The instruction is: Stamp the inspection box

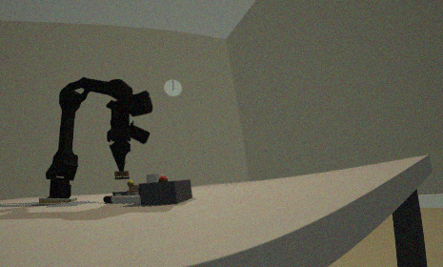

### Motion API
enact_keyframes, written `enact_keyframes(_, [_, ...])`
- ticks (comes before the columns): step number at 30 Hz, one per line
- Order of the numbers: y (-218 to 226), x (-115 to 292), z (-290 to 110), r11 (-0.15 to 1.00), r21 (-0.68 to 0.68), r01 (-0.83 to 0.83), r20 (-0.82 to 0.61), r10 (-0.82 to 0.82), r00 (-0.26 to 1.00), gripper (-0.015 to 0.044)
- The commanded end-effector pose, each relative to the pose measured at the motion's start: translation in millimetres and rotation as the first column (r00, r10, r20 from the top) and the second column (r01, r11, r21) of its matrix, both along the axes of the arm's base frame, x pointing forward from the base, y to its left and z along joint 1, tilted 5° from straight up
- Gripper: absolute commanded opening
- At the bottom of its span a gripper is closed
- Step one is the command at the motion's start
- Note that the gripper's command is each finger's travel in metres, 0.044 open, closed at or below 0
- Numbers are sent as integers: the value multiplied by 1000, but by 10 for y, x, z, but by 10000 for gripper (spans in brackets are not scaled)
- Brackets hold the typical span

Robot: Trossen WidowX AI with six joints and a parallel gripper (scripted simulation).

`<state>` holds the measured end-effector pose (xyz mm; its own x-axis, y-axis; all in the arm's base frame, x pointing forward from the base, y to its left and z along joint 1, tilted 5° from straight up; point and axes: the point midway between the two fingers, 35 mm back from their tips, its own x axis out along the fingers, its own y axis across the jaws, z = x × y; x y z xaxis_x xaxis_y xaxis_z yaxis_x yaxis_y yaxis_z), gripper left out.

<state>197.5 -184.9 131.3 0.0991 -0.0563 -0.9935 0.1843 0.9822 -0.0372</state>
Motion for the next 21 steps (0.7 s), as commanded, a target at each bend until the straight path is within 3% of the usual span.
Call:
enact_keyframes(1, [-4, -9, 26, 1000, -5, -1, -3, 1, 1000, 0])
enact_keyframes(9, [20, 7, 56, 1000, -5, 0, -3, 0, 1000, 0])
enact_keyframes(21, [417, 361, 73, 1000, 2, 0, -4, 1, 1000, 0])
